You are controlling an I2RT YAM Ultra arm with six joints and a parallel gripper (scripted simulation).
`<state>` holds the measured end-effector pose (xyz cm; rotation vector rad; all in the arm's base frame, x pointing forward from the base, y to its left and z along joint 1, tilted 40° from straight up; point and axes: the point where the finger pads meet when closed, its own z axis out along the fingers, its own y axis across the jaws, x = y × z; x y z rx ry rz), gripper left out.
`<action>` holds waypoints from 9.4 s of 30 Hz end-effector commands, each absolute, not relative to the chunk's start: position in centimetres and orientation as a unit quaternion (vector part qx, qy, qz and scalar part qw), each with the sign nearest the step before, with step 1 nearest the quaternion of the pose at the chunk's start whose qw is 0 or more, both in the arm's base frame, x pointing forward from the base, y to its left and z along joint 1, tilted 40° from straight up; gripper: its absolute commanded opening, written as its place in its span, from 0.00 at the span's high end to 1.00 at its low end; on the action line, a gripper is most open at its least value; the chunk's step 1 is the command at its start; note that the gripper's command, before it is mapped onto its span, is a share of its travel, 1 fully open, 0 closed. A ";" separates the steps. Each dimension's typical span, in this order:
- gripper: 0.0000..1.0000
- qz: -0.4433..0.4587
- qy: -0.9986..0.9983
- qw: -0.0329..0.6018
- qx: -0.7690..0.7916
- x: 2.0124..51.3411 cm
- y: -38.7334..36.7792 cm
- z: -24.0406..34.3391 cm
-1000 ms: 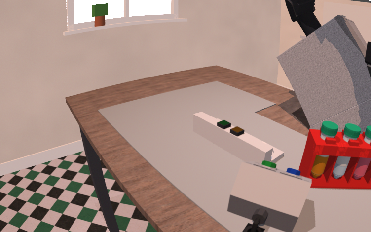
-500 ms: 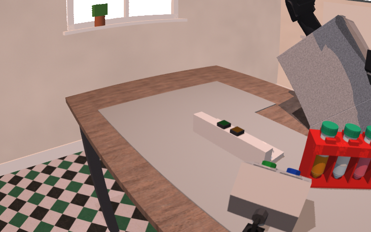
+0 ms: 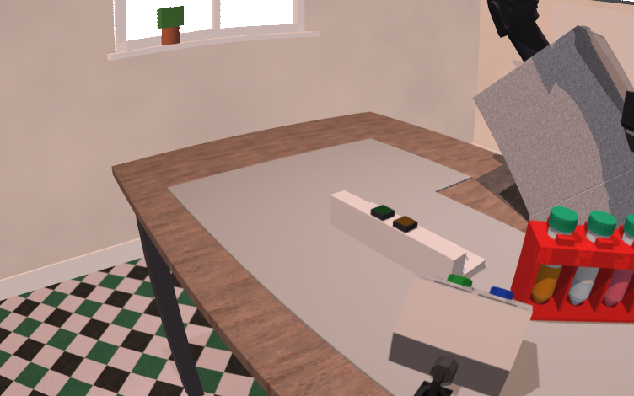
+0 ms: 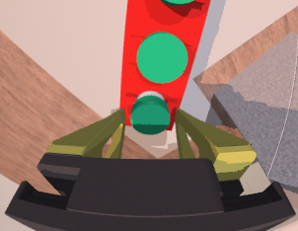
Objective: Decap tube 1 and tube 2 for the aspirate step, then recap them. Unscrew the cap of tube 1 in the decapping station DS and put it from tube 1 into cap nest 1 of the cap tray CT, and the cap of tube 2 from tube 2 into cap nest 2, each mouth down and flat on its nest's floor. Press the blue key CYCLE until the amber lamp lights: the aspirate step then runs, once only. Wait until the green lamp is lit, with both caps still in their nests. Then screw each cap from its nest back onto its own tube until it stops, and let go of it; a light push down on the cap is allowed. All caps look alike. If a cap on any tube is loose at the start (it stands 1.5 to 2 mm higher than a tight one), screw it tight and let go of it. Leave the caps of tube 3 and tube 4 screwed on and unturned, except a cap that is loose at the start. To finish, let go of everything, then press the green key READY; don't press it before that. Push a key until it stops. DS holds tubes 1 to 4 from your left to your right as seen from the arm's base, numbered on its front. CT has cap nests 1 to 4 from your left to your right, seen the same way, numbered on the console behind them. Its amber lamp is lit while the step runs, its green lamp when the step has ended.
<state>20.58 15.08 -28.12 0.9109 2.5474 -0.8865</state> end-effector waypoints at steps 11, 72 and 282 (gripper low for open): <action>1.00 -0.303 0.886 0.153 0.314 20.9 15.3 -28.0; 1.00 -0.268 0.666 -0.208 -0.664 20.9 15.4 -27.9; 1.00 -0.150 0.308 -0.304 -0.889 20.8 15.7 -27.9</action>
